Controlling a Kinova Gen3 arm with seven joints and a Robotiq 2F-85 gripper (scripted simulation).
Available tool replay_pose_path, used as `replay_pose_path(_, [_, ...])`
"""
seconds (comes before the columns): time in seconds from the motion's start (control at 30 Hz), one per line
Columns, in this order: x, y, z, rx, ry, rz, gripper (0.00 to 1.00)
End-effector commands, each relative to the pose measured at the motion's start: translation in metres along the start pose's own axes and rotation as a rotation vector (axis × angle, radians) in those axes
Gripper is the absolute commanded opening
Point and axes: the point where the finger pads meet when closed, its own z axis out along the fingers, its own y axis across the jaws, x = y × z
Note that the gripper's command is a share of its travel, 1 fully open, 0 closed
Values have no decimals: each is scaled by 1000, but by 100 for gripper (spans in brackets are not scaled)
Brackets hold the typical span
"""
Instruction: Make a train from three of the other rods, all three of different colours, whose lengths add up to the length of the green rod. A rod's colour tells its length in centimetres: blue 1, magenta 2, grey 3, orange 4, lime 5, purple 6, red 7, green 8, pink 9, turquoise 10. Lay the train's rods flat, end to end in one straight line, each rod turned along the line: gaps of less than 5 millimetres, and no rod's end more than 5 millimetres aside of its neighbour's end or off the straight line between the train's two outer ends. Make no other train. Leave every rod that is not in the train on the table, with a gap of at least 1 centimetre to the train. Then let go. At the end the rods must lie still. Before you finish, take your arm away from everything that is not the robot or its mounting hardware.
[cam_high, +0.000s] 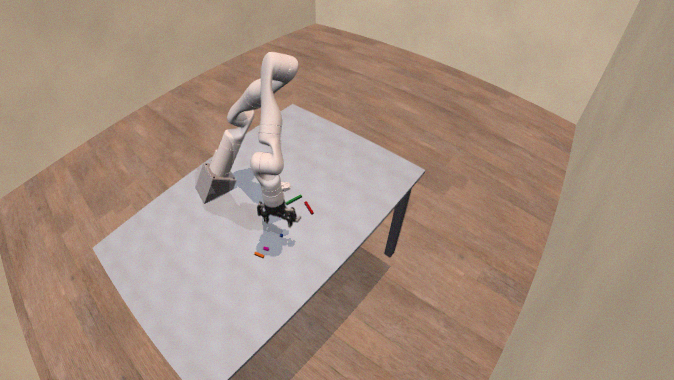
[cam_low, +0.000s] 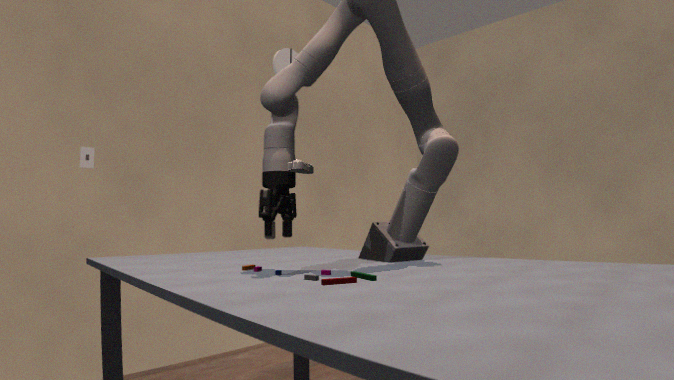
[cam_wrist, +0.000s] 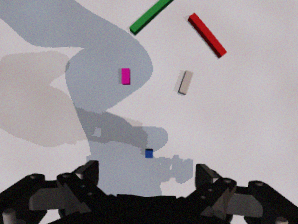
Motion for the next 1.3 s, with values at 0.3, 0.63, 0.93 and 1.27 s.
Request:
replay_pose_path(0.3, [0,0,-1,-1,-1,0,24])
replay_pose_path(0.63, [0,0,-1,-1,-1,0,24])
replay_pose_path(0.93, [0,0,-1,-1,-1,0,24])
replay_pose_path(1.27, [0,0,-1,-1,-1,0,24])
